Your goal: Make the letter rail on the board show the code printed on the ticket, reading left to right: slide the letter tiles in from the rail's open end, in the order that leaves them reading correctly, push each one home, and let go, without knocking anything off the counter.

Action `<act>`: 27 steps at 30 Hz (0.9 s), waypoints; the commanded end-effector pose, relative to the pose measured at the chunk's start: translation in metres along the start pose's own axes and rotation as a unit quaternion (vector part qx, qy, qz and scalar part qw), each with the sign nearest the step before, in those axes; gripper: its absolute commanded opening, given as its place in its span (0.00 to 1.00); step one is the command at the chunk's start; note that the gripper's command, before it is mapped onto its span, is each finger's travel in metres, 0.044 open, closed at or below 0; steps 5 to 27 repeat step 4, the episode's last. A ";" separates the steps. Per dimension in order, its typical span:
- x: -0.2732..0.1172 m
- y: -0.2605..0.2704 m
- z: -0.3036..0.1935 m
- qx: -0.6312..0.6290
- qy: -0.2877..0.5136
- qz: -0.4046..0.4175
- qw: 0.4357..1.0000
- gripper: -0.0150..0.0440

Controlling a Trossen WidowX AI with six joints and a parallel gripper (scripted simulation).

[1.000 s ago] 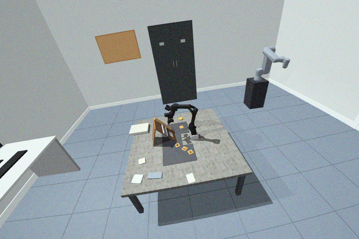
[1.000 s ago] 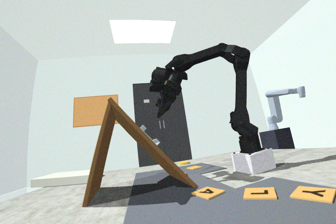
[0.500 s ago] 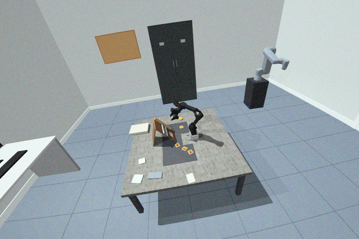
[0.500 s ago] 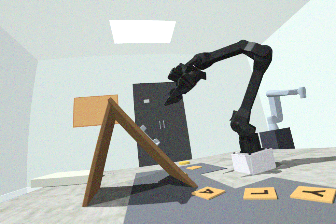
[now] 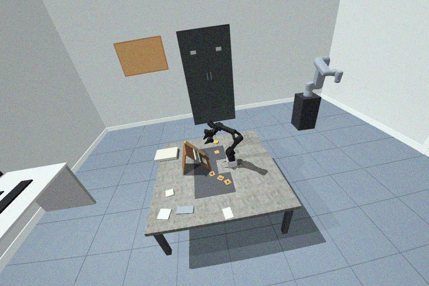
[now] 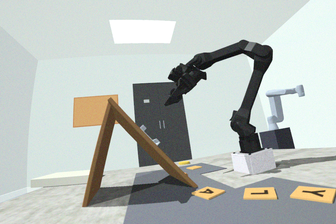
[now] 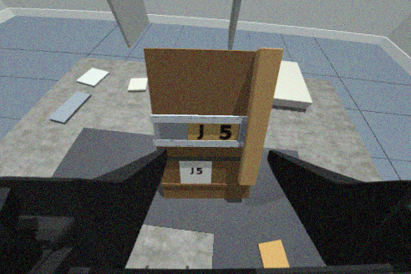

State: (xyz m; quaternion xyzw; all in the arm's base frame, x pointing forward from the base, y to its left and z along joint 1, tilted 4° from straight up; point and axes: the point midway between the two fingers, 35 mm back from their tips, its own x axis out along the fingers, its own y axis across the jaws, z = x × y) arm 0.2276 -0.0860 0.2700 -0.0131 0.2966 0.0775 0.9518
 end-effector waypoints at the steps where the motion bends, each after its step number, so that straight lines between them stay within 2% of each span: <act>1: 0.000 0.000 0.000 -0.002 -0.001 0.002 1.000 1.00; 27: 0.000 0.000 0.000 -0.002 -0.001 0.002 1.000 1.00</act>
